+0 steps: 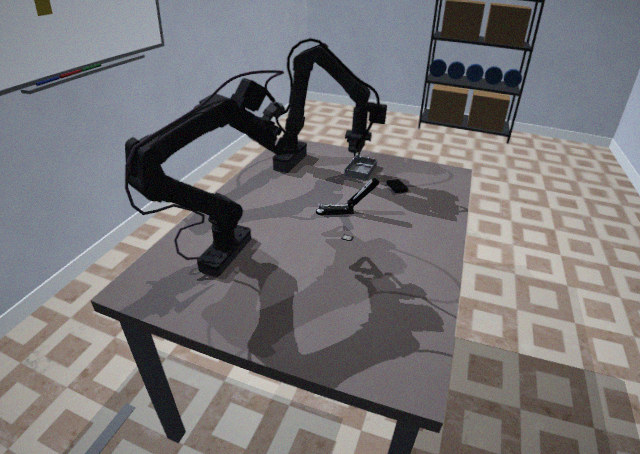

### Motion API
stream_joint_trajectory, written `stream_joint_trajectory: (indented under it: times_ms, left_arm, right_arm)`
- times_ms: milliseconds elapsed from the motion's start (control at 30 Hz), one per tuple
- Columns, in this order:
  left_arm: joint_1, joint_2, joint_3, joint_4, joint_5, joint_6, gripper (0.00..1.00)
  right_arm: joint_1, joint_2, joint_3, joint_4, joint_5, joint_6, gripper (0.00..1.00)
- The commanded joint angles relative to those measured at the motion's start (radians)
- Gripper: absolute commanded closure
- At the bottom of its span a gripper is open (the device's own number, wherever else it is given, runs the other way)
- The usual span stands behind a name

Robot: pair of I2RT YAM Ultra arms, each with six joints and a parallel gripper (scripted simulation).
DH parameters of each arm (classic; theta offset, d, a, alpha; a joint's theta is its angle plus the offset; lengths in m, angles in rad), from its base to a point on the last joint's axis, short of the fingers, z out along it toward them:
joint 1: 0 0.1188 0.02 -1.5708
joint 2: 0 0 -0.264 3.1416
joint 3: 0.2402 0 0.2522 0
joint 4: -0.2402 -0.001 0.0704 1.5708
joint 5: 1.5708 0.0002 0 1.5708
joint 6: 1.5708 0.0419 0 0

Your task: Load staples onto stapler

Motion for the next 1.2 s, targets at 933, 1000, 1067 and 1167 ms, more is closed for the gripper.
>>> stream_joint_trajectory:
  times_ms: [933, 1000, 1067, 1167]
  left_arm:
    - [-0.574, 0.041, 0.104, -0.049, 0.023, -0.697, 0.94]
    - [-0.668, 0.081, 0.159, -0.064, 0.029, -0.773, 0.94]
    - [-0.765, 0.133, 0.23, -0.08, 0.026, -0.844, 0.94]
    - [-0.862, 0.216, 0.344, -0.112, 0.02, -0.917, 0.94]
  right_arm:
    - [-0.18, -0.689, -0.196, -0.455, -0.045, -0.038, 0.0]
    - [-0.181, -0.689, -0.197, -0.455, -0.044, -0.038, 0.0]
    - [-0.181, -0.689, -0.197, -0.455, -0.042, -0.039, 0.0]
    - [-0.182, -0.689, -0.197, -0.455, -0.042, -0.037, 0.0]
